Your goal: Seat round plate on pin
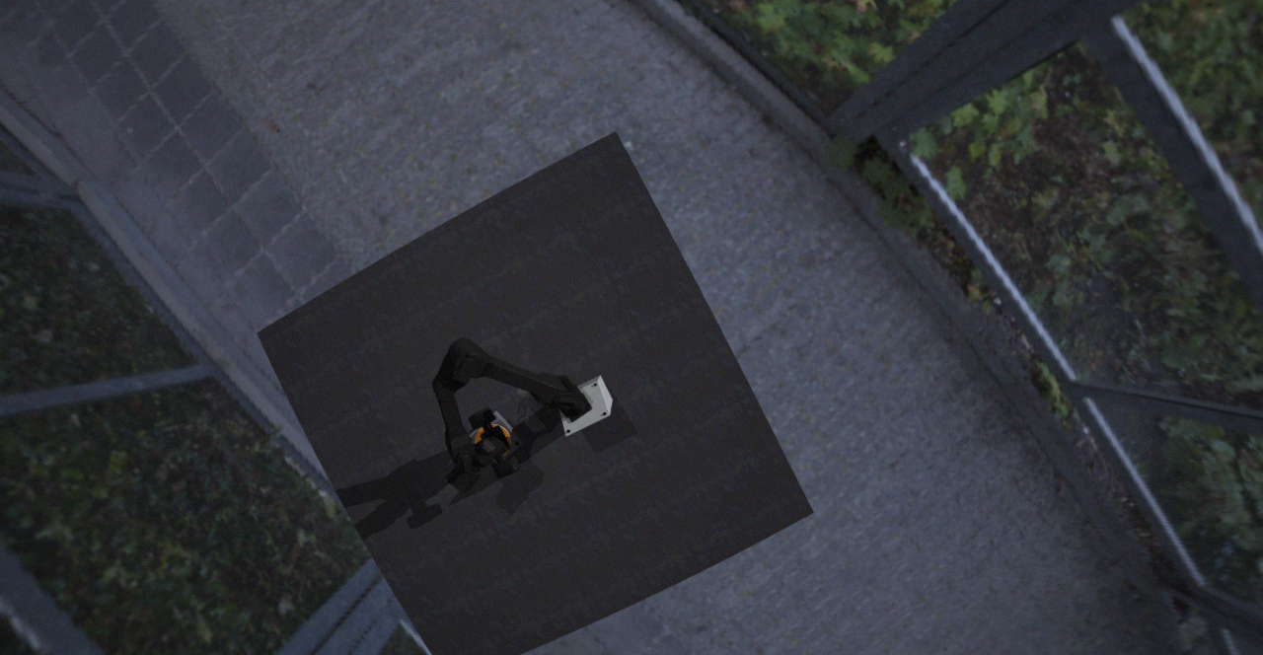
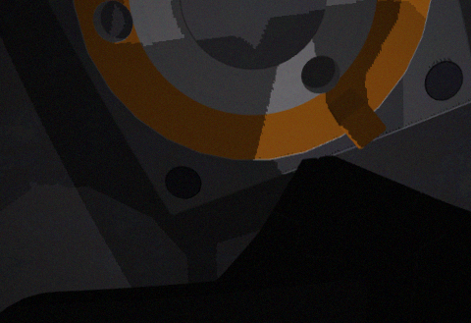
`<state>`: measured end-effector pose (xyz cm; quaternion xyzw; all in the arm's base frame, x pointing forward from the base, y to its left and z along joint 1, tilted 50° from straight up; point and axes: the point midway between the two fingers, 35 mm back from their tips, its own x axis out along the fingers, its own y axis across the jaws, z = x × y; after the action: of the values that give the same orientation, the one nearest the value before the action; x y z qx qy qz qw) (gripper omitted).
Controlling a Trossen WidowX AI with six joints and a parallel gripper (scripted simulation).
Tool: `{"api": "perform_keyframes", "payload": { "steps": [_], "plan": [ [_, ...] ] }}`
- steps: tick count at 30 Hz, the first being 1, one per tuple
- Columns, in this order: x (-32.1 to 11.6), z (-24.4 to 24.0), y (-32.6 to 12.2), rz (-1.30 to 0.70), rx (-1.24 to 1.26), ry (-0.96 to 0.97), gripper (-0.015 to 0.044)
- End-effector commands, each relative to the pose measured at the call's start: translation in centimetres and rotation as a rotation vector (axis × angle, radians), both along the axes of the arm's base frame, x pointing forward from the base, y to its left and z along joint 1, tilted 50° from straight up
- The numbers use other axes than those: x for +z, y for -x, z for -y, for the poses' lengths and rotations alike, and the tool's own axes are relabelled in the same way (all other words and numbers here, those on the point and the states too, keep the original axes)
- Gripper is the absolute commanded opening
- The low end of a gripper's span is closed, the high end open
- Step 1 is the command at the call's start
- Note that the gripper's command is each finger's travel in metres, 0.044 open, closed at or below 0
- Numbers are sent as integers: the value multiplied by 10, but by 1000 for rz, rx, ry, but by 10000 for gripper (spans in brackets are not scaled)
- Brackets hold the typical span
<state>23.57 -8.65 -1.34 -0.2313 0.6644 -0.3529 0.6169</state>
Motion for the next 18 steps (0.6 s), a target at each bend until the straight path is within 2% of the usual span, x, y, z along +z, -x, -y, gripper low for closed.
{"api": "perform_keyframes", "payload": {
  "steps": [1,18],
  "plan": [
    [-11,13,6,-11,1,9,0],
    [2,26,1,-11,1,10,0]
  ]
}}
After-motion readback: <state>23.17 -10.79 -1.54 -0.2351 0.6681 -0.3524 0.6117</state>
